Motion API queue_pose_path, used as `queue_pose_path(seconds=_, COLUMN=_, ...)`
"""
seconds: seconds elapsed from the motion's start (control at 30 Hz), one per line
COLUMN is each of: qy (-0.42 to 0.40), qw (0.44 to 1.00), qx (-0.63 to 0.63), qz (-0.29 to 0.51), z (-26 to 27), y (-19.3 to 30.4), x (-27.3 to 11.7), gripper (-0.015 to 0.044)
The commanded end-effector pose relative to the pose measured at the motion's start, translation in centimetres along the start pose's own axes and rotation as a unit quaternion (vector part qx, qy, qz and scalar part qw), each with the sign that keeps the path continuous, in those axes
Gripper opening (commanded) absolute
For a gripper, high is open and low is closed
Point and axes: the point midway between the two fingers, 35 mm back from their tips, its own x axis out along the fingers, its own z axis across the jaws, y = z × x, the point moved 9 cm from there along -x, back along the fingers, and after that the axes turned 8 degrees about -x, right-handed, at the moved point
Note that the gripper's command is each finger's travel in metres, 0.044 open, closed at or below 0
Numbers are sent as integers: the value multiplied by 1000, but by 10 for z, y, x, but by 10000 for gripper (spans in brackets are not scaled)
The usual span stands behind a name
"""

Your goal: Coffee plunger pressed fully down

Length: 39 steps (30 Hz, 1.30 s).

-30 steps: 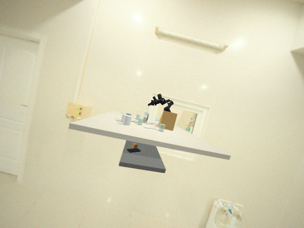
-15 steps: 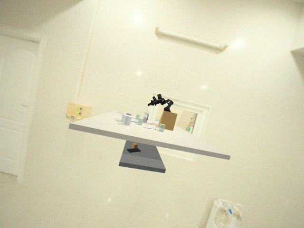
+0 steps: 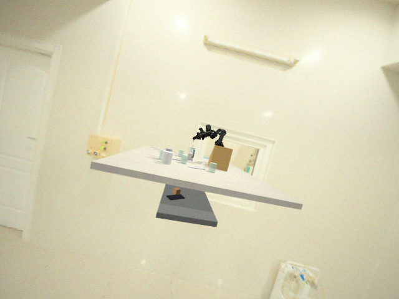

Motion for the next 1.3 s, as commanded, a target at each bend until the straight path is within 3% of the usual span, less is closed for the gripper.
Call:
queue_pose_path(seconds=0.0, qy=-5, qw=1000, qx=-13, qz=10, z=5, y=12, x=6, gripper=126)
queue_pose_path(seconds=1.27, qy=-5, qw=1000, qx=-20, qz=1, z=12, y=57, x=47, gripper=126)
